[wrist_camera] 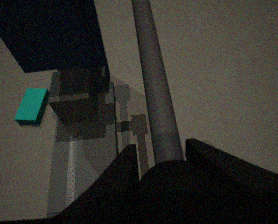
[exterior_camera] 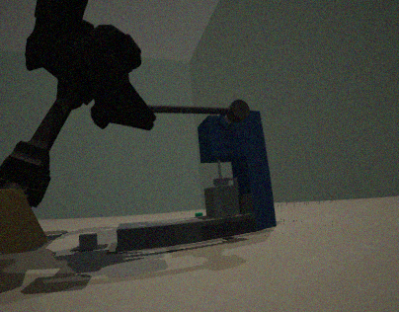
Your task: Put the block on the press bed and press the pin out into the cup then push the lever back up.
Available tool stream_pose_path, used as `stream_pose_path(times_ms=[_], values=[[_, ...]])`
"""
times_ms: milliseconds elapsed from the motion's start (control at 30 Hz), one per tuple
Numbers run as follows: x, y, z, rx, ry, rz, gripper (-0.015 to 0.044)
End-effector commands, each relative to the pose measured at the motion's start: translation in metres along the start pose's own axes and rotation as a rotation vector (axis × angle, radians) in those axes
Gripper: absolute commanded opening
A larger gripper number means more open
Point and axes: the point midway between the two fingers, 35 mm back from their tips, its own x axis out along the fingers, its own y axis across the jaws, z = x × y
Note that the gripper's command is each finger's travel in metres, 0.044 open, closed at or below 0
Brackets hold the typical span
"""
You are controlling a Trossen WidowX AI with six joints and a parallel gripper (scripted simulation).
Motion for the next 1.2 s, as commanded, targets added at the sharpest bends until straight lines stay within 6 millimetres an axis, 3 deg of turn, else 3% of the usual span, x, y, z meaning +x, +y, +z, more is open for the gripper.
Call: stream_pose_path(times_ms=[0, 1167], values=[[-0.003, -0.001, 0.006, -0.012, -0.015, 0.000, 0.0000], [-0.016, 0.000, 0.025, -0.012, -0.015, 0.000, 0.0000]])
